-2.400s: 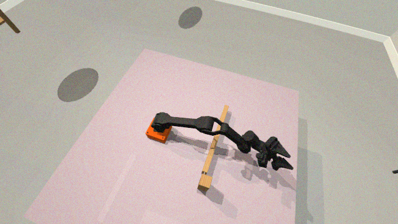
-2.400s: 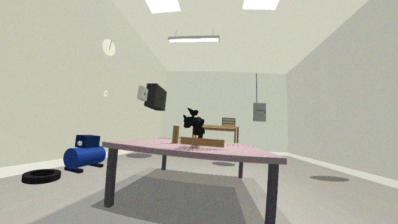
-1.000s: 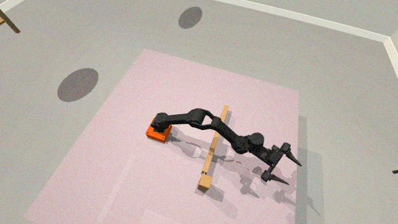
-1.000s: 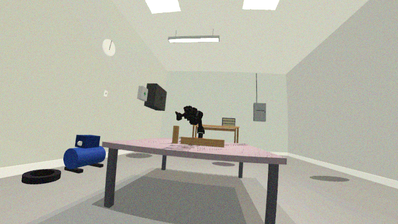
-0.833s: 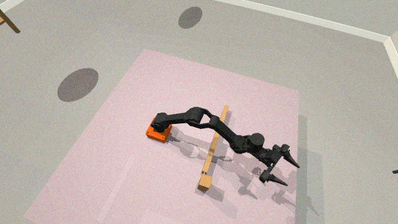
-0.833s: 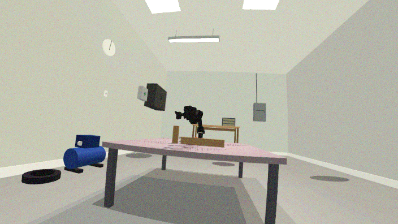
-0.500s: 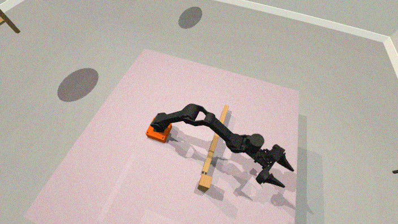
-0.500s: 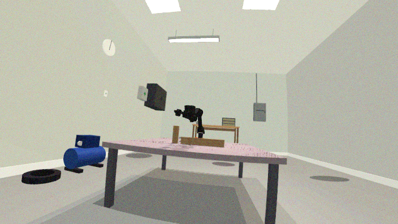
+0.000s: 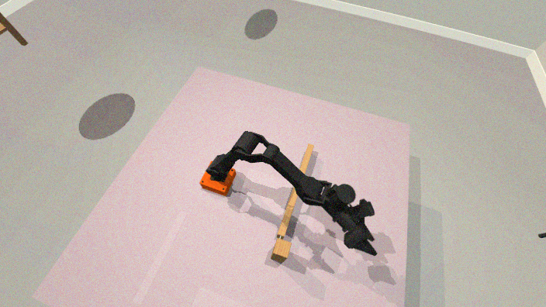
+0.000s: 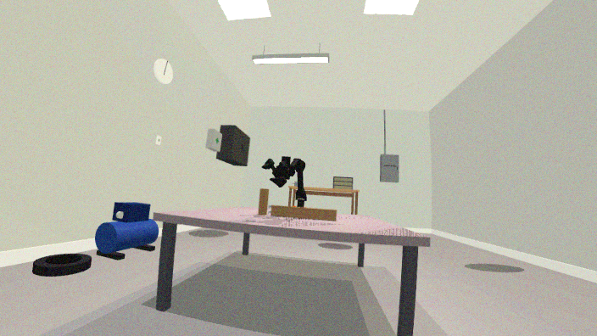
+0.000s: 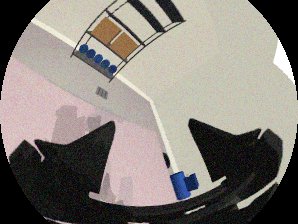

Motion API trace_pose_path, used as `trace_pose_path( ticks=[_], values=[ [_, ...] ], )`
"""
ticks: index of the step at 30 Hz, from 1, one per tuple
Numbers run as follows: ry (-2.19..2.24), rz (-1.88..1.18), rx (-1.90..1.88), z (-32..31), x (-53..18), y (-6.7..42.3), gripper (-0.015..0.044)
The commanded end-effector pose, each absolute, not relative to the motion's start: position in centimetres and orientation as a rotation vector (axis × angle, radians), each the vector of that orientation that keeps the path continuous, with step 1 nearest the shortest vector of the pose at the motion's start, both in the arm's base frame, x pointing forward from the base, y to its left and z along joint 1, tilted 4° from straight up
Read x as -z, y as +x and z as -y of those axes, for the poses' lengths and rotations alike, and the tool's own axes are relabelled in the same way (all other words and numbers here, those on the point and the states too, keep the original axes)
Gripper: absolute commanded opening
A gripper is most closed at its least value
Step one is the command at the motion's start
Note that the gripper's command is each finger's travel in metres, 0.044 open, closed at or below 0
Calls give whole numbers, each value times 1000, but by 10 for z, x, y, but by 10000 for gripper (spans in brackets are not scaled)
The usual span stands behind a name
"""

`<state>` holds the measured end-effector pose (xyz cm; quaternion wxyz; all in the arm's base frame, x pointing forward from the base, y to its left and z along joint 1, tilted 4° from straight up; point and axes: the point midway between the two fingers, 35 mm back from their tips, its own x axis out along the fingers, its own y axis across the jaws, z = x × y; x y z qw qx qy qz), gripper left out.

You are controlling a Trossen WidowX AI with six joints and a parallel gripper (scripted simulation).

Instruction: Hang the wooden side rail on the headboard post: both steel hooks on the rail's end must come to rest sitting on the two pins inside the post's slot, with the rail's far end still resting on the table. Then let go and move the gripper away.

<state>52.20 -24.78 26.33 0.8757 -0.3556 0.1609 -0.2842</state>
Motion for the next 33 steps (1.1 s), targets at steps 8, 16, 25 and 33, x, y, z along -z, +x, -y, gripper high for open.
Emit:
trace_pose_path(
  ticks=[8, 16, 25, 33],
  values=[
    [-1146, -661, 389, 246, -242, 464, 440],
    [-1513, -921, 52, 235, -211, 399, 440],
    [-1918, -1017, -396, 213, -186, 342, 440],
    [-2210, -966, -850, 195, -158, 284, 440]
  ],
)
